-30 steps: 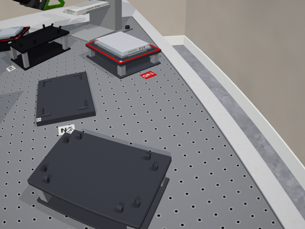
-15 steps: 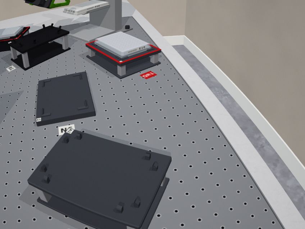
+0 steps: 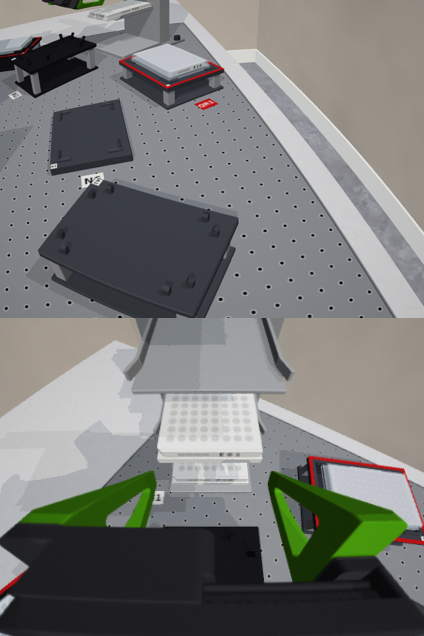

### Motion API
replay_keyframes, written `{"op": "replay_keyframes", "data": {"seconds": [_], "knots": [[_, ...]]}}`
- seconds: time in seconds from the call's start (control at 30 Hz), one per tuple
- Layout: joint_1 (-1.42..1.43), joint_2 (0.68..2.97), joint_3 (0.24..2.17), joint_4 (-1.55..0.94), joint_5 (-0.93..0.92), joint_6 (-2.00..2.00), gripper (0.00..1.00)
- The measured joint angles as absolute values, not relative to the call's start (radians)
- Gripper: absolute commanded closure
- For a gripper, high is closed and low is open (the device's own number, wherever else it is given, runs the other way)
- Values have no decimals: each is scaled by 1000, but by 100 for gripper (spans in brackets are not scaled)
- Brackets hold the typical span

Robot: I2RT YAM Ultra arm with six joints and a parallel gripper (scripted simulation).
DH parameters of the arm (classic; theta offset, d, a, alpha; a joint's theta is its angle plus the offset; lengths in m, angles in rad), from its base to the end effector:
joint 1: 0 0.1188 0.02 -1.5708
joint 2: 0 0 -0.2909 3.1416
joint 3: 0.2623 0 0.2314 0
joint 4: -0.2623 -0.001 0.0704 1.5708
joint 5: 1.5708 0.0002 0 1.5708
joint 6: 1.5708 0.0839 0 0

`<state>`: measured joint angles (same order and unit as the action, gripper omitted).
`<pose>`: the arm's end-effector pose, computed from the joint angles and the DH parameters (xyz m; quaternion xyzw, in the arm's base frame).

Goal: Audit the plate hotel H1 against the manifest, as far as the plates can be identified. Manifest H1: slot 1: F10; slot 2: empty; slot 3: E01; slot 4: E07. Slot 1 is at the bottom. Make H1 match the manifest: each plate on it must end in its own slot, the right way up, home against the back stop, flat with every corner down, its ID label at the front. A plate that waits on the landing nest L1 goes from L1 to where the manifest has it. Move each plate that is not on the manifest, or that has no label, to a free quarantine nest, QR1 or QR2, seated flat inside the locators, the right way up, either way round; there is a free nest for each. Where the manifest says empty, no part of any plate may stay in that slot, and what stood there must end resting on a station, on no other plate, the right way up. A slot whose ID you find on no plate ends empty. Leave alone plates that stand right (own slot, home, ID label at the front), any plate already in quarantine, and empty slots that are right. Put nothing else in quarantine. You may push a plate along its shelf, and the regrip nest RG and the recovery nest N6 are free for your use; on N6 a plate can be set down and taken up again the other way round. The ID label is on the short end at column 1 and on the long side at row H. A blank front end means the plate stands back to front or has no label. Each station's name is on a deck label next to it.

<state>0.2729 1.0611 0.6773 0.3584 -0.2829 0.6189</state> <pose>0.2425 0.0932 0.3406 0.0251 0.7152 0.3891 0.5800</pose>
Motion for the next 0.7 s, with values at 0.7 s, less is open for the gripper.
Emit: {"op": "replay_keyframes", "data": {"seconds": [0.7], "knots": [[270, 1150, 762, 366, -286, 619, 0]]}}
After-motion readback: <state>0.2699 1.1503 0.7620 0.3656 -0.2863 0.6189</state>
